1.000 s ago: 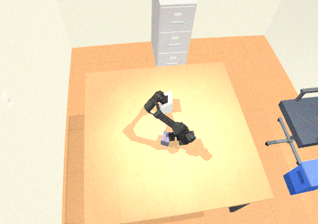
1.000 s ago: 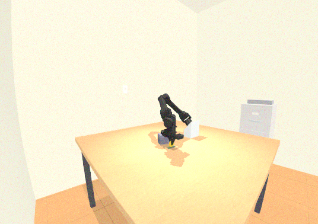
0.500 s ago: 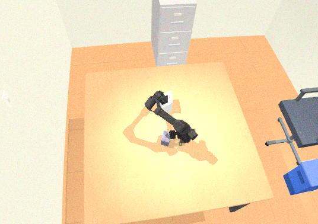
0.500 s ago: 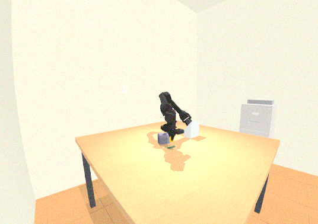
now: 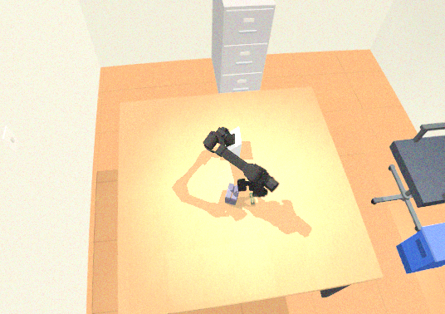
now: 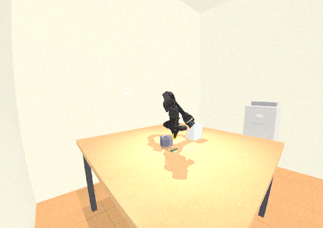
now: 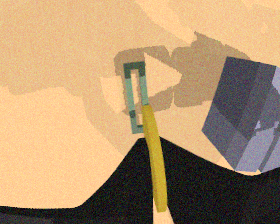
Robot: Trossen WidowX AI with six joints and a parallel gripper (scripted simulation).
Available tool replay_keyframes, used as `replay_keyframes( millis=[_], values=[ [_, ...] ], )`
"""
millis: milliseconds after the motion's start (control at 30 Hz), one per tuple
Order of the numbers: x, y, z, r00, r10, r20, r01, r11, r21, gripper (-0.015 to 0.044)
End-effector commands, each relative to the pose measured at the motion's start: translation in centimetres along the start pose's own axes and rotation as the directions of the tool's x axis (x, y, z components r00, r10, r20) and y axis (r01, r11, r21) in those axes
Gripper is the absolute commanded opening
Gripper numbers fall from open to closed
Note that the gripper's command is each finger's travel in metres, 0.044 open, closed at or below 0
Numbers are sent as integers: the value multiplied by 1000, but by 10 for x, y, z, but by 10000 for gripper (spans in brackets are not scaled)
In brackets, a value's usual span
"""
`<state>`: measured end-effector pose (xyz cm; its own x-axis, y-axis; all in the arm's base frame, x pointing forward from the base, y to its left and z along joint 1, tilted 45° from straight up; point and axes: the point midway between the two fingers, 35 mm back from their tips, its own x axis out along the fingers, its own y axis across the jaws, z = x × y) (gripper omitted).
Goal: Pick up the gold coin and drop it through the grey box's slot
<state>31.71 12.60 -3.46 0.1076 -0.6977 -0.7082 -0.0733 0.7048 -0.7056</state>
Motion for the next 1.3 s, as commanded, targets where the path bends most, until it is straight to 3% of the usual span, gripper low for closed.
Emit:
replay_keyframes(
  millis=[0,133,500,1267],
  values=[
    [-11,-1,0,1000,6,3,-6,1000,9,0],
    [-13,-1,-1,1000,6,3,-6,999,32,0],
    [-14,-9,-7,1000,5,2,-6,930,367,0],
    [-14,-52,-9,1000,9,0,-8,928,373,0]
  ],
)
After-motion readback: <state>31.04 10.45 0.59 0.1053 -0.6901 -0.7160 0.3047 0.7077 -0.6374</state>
